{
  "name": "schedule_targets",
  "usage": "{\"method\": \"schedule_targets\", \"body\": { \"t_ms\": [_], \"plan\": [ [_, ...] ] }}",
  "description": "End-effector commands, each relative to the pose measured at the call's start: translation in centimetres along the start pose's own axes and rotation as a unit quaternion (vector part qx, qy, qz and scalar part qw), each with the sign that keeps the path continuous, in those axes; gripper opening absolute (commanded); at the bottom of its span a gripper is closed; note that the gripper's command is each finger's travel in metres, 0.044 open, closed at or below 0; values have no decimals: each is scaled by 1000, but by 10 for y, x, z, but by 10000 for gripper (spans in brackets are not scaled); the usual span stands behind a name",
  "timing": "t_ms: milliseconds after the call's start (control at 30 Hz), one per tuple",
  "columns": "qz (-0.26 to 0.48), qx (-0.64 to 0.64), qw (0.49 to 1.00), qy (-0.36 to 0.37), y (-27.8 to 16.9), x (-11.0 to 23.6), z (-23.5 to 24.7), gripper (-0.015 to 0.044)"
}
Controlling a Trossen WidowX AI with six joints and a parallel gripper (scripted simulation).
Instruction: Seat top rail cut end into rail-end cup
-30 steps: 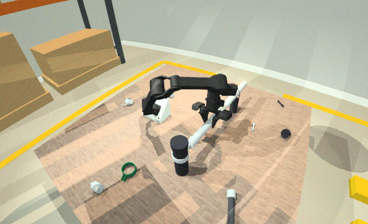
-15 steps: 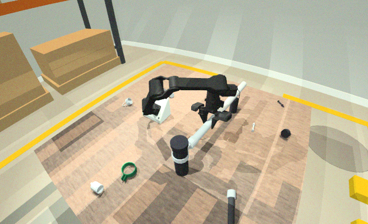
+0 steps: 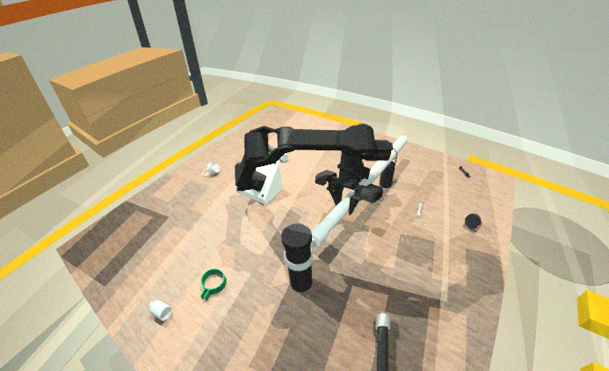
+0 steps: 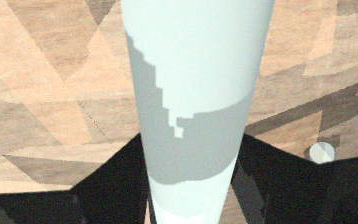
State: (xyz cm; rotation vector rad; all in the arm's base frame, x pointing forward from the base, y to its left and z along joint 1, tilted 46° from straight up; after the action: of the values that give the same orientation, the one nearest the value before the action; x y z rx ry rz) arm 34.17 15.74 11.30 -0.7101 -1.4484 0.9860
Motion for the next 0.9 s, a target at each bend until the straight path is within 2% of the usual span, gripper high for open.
{"method": "schedule_targets", "body": {
  "t_ms": [0, 867],
  "plan": [
    [2, -4, 1000, -8, -7, 3, 1, 0],
    [2, -4, 1000, -8, -16, -2, 3, 0]
  ]
}}
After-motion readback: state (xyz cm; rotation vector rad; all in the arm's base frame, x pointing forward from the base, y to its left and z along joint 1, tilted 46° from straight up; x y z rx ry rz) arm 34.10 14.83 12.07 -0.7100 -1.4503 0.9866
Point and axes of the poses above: the point midway between the two fingers, 35 mm back from their tips, its own x axis back along the fingers, its own z axis across the jaws, y = z × x, the point moved 10 cm from there along x, back along the fingers, and after that the axes turned 11 degrees about x, right-handed, at the moved point
